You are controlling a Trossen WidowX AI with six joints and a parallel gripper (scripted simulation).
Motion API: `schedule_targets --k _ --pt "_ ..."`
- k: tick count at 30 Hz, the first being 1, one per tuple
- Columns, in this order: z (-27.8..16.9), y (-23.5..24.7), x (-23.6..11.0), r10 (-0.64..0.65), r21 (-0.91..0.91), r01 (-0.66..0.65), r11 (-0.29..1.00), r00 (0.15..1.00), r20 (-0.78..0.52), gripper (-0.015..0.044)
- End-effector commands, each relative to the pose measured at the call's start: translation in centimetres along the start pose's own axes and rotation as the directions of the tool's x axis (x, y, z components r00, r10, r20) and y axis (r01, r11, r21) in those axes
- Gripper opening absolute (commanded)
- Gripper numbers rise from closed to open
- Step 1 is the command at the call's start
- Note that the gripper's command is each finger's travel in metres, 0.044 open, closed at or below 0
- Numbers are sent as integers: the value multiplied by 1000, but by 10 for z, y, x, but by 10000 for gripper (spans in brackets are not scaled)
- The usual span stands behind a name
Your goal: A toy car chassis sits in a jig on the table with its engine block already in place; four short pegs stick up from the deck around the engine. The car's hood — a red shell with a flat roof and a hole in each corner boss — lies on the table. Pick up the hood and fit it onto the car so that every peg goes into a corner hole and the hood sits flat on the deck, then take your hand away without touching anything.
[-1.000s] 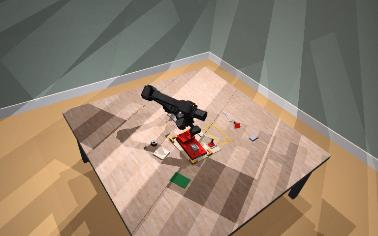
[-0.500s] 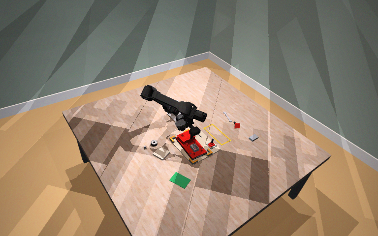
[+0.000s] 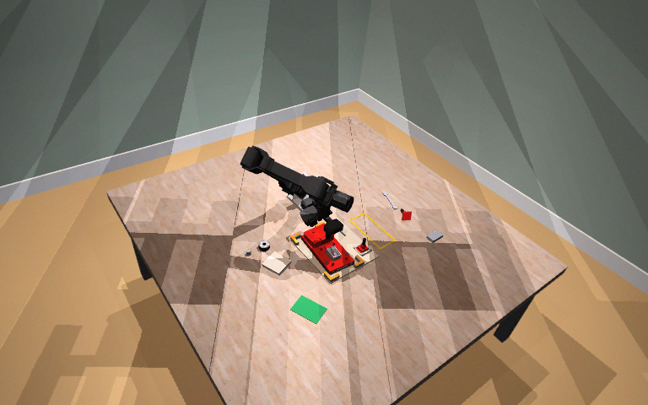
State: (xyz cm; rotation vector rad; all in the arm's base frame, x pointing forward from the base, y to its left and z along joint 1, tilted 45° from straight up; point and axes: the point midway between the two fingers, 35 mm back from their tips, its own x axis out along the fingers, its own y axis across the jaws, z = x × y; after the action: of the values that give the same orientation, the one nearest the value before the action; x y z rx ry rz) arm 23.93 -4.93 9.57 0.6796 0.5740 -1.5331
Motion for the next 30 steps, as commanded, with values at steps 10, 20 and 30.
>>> schedule_targets --k 10,20,30 --pt "1 0 5 5 -1 -5 1000 1000 4 440" --pt "1 0 10 5 -1 -5 1000 1000 4 440" --pt "2 0 15 5 -1 -5 1000 1000 4 440"
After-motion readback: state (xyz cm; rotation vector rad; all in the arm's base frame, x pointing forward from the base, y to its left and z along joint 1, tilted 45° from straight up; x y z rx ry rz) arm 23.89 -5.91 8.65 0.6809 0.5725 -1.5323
